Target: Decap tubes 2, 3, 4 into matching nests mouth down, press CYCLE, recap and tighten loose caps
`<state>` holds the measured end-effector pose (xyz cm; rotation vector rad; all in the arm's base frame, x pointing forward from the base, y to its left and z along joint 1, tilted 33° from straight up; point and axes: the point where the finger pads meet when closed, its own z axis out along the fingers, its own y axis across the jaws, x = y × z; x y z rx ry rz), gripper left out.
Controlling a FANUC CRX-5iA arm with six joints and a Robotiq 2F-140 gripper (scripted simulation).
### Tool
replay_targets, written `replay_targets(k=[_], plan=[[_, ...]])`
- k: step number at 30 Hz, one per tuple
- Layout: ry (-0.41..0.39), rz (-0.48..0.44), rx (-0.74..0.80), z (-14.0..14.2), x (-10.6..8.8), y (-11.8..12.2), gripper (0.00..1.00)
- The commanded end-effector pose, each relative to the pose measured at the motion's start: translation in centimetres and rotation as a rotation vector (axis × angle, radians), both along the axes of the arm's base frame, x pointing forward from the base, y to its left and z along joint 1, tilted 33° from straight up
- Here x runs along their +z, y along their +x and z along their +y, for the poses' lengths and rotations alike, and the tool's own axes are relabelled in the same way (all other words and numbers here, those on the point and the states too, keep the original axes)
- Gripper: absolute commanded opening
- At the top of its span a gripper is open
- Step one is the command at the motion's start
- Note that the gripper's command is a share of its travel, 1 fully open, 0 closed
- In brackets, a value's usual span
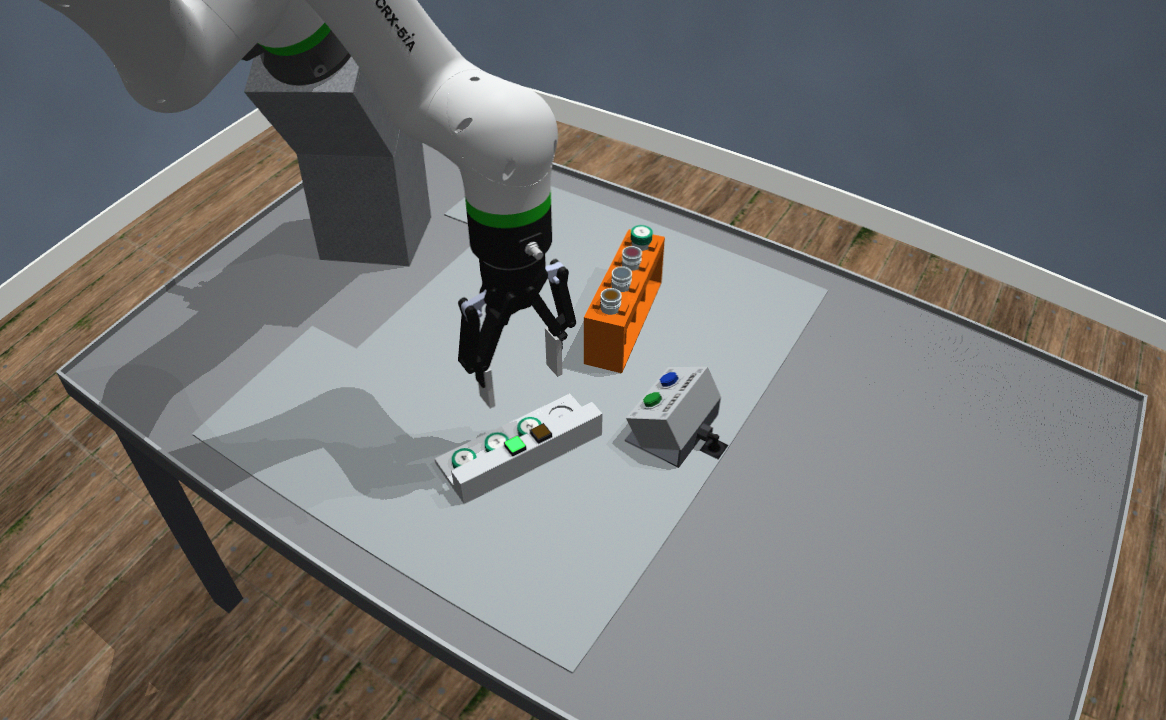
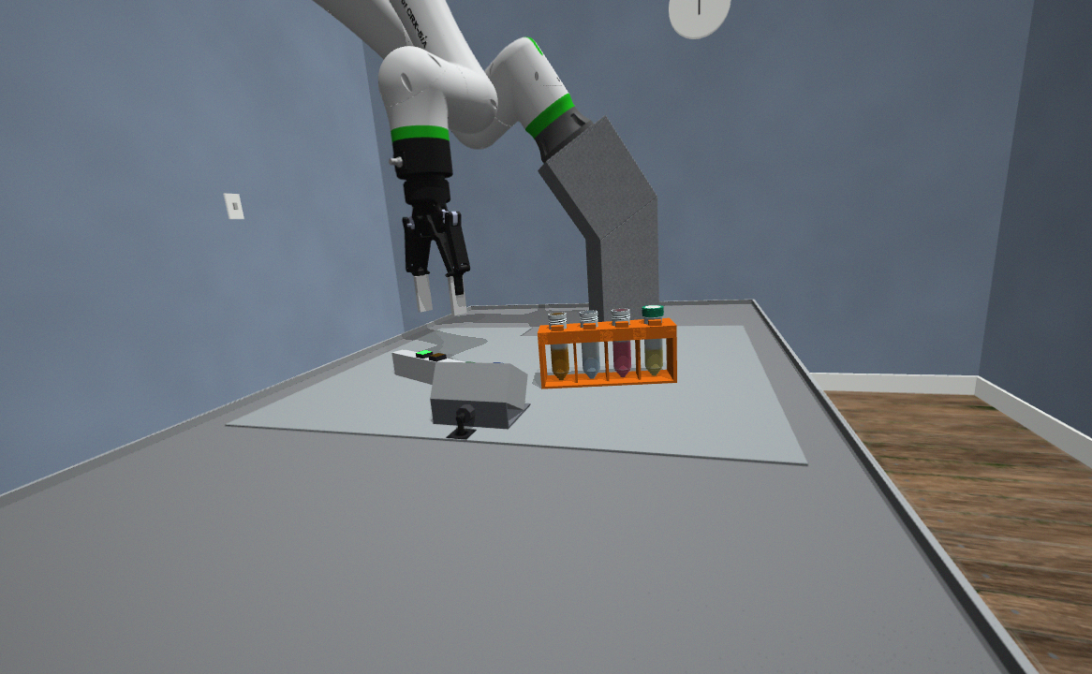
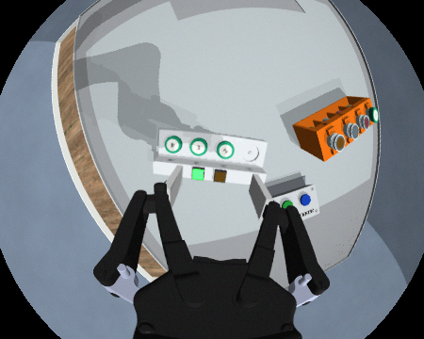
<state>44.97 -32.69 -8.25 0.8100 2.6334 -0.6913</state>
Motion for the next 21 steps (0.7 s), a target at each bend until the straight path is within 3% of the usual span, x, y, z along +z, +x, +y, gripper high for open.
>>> replay_targets(k=[1, 12, 21], plan=[[0.002, 0.005, -0.003, 2.9, 1.6, -0.5, 0.29], [0.002, 0.005, -0.003, 3.7, 2.0, -0.6, 0.29], [0.002, 0.005, -0.003, 1.4, -1.7, 0.0, 0.29]])
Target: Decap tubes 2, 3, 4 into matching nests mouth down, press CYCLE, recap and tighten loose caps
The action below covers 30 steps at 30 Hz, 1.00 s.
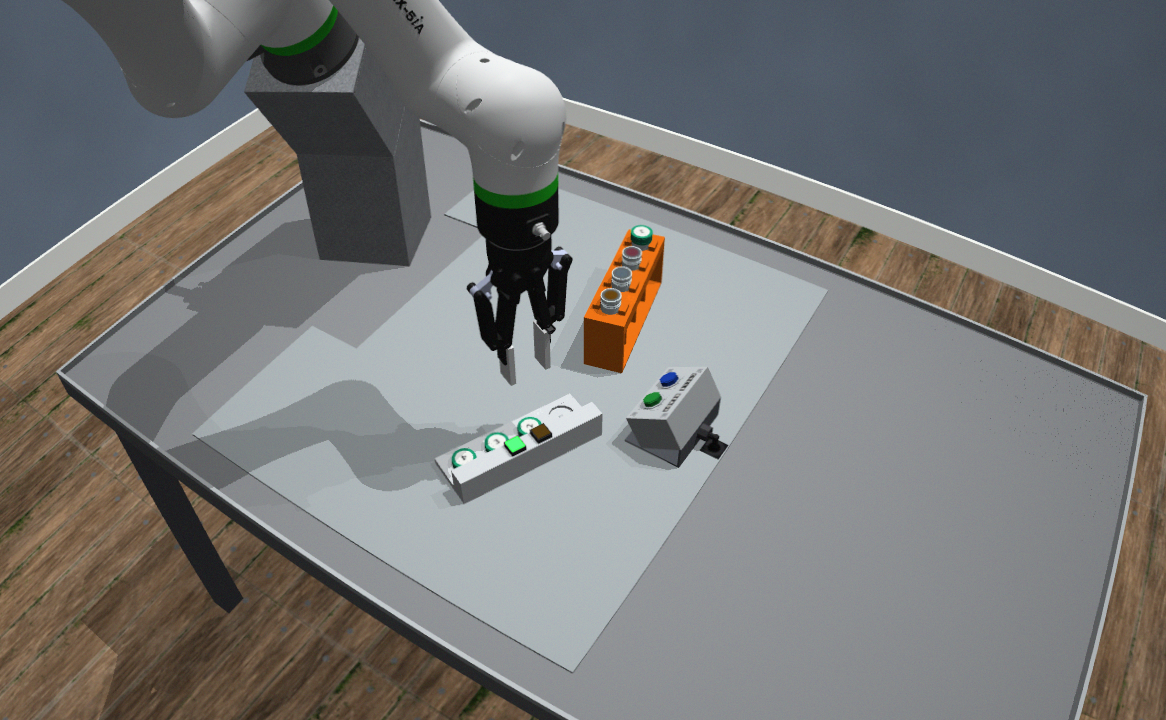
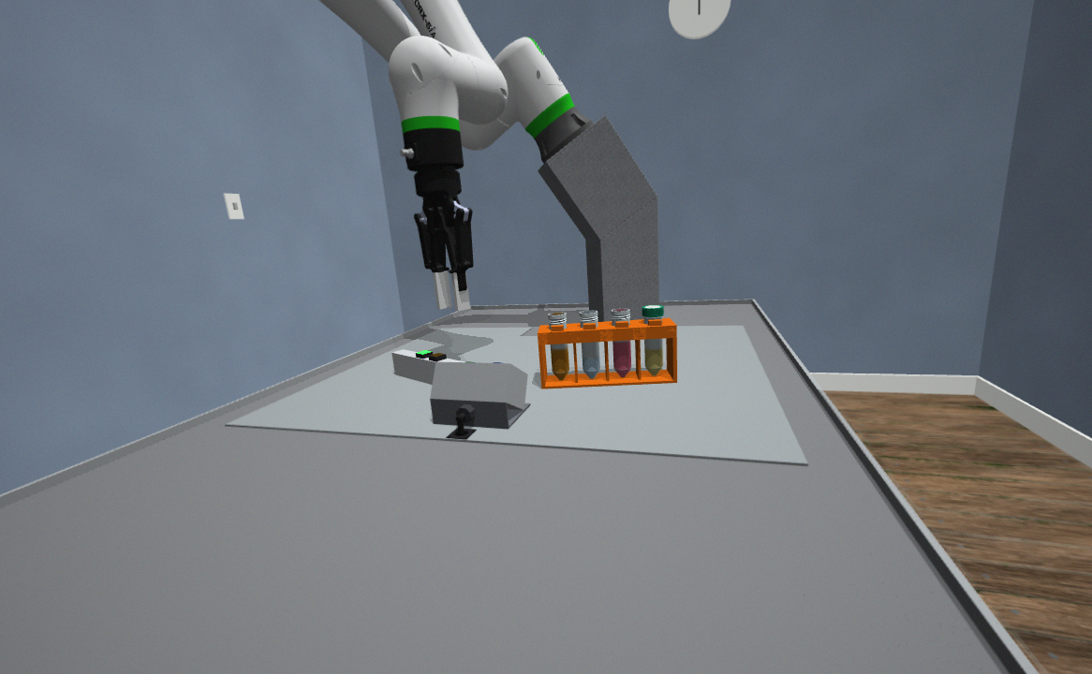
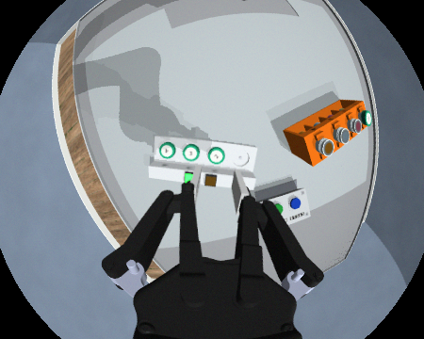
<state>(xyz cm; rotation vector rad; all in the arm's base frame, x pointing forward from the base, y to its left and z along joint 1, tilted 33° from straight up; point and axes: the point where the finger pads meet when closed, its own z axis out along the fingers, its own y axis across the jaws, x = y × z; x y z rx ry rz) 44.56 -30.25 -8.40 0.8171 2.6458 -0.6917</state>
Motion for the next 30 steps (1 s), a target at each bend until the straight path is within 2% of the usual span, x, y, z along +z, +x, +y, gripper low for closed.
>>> replay_targets(k=[1, 3, 5, 19, 30], plan=[[-0.004, -0.007, 0.002, -1.3, -2.0, 0.5, 0.29], [-0.004, -0.007, 0.002, -1.9, -2.8, 0.6, 0.29], [-0.004, -0.007, 0.002, -1.9, -2.8, 0.6, 0.29], [-0.004, -0.007, 0.002, -5.6, -8.6, 1.6, 0.29], [-0.004, -0.007, 0.002, -5.6, -8.6, 1.6, 0.29]])
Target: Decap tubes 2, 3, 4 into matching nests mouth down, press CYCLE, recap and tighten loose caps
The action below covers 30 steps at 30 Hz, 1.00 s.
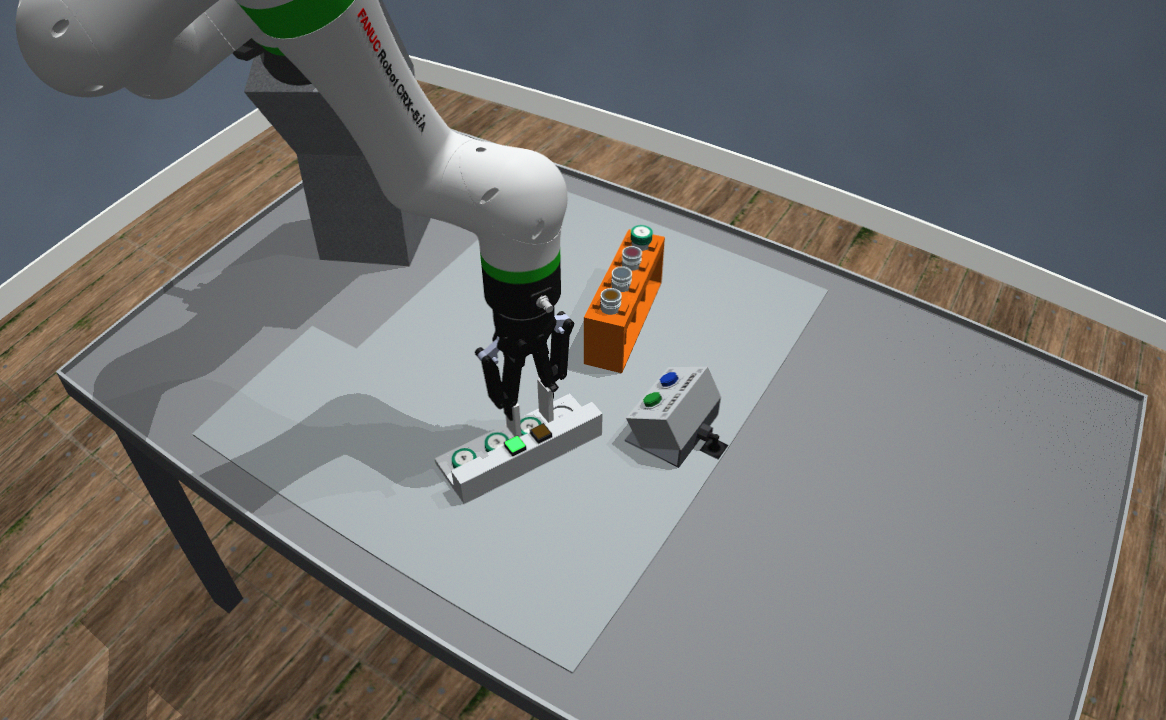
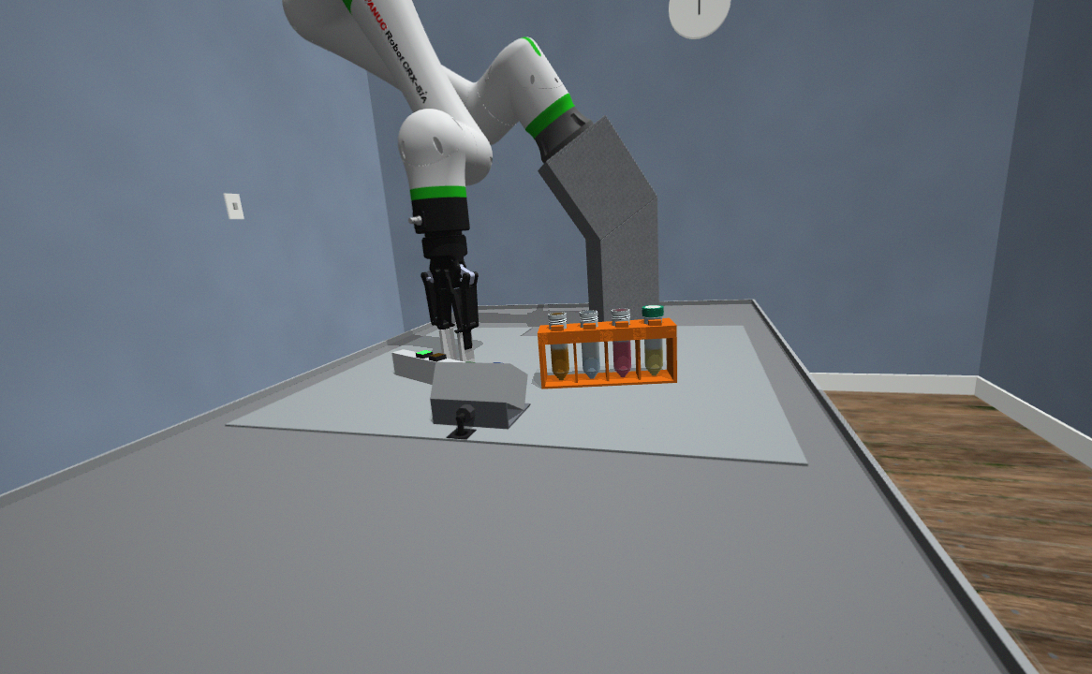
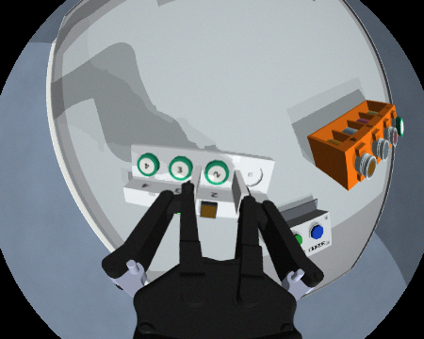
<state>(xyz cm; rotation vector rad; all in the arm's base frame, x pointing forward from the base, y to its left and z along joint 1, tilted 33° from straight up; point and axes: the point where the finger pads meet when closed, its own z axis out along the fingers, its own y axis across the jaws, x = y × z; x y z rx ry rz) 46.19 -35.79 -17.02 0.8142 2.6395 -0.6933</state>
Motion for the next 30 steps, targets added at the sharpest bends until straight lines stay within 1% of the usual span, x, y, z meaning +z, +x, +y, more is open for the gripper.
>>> replay_targets(k=[1, 22, 29, 30], plan=[[0.0, -0.002, 0.001, -0.03, -0.06, 0.01, 0.29], [0.0, -0.002, 0.001, -0.48, -0.91, 0.02, 0.29], [0.0, -0.002, 0.001, -0.48, -0.91, 0.02, 0.29], [0.0, -0.002, 0.001, -0.48, -0.91, 0.02, 0.0]])
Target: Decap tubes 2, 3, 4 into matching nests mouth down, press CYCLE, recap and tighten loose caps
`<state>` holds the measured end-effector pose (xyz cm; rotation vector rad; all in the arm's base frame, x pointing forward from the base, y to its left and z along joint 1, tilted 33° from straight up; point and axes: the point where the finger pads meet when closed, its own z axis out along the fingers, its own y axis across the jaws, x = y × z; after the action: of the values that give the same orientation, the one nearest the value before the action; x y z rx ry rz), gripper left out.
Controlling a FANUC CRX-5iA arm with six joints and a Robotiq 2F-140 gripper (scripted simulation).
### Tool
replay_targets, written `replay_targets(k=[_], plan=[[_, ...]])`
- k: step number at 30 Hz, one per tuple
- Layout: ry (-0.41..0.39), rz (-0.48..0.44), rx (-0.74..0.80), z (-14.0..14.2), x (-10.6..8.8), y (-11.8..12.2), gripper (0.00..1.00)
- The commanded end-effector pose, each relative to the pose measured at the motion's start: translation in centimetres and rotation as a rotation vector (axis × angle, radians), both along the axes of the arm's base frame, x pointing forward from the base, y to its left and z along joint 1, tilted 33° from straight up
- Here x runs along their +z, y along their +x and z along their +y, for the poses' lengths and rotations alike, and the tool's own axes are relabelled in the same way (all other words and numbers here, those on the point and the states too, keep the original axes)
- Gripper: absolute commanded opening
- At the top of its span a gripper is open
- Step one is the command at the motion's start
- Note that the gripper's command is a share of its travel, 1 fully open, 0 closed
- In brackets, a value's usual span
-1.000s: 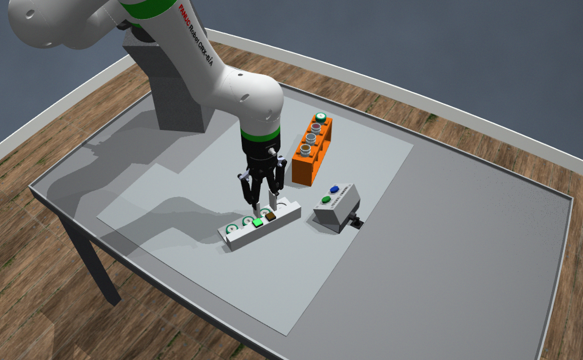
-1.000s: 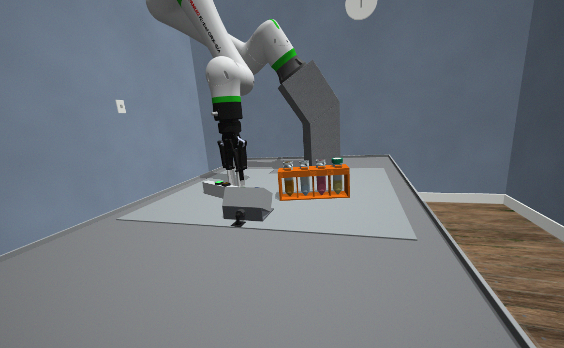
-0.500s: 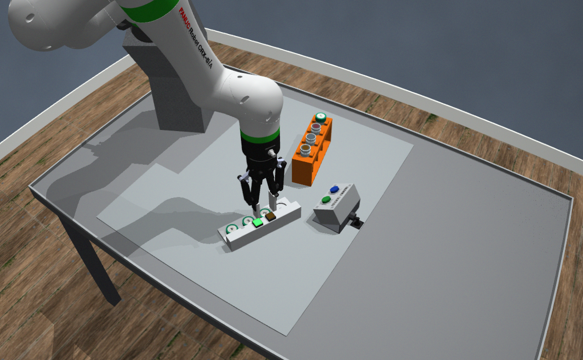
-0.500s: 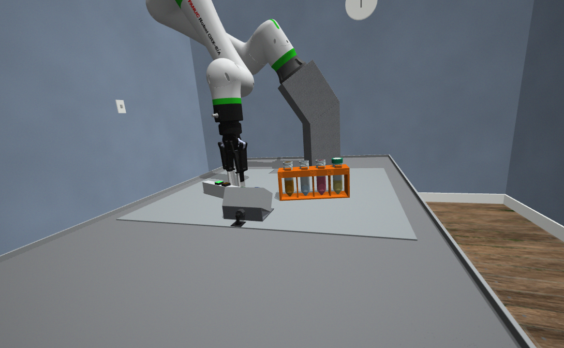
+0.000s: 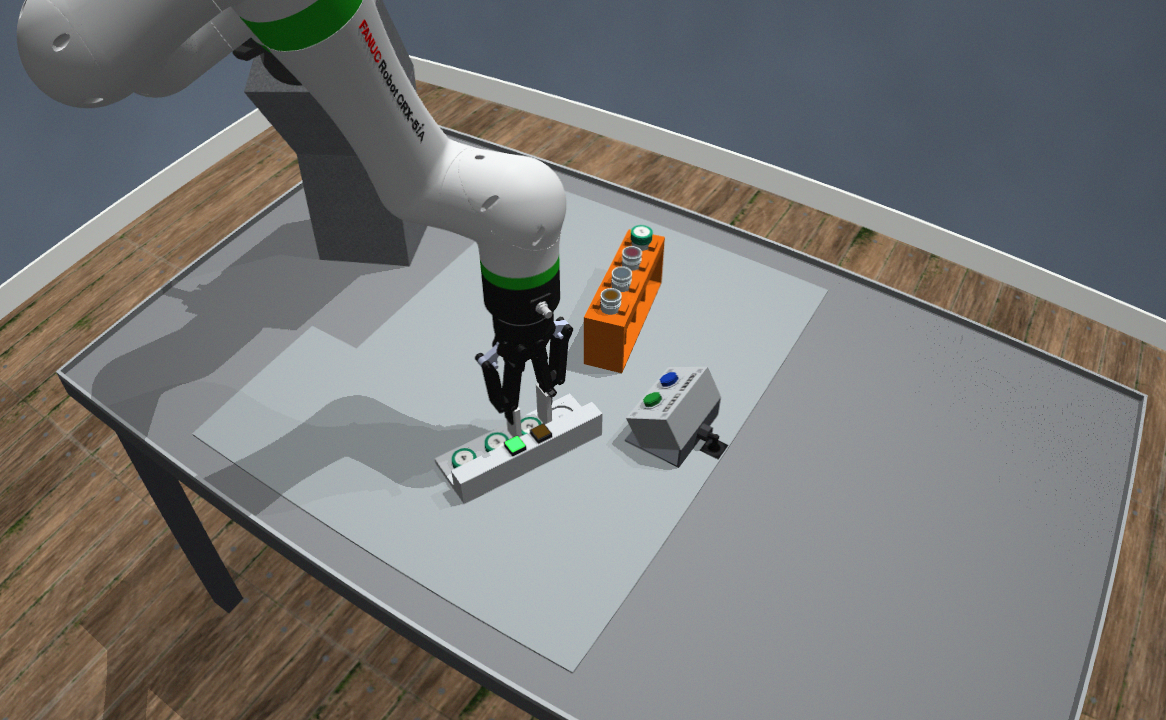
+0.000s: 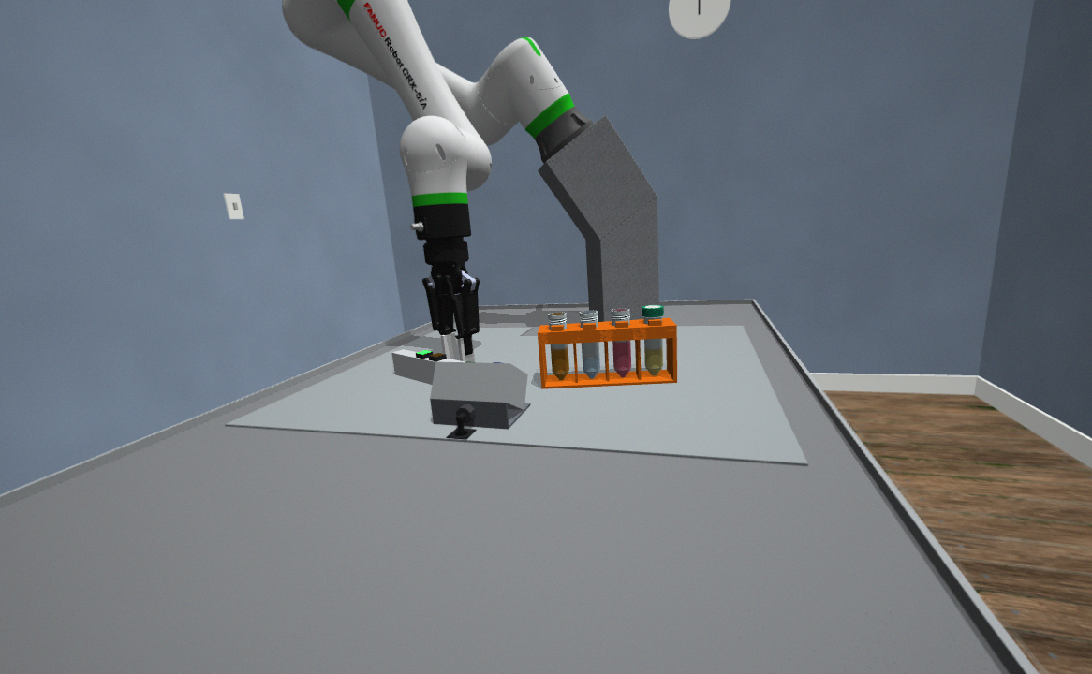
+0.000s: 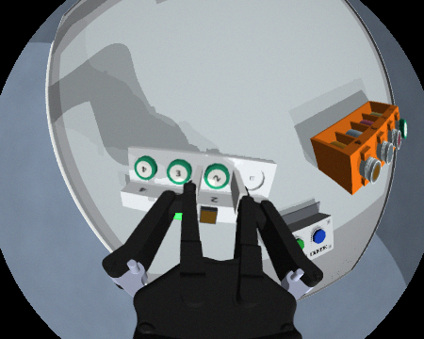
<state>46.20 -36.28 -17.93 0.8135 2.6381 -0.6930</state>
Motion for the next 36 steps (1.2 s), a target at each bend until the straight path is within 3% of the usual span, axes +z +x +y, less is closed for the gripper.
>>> replay_targets(k=[1, 14, 36], plan=[[0.0, 0.0, 0.0, 0.0, 0.0, 0.0, 0.0], [0.0, 0.0, 0.0, 0.0, 0.0, 0.0, 0.0], [0.0, 0.0, 0.0, 5.3, 8.4, -1.3, 0.0]])
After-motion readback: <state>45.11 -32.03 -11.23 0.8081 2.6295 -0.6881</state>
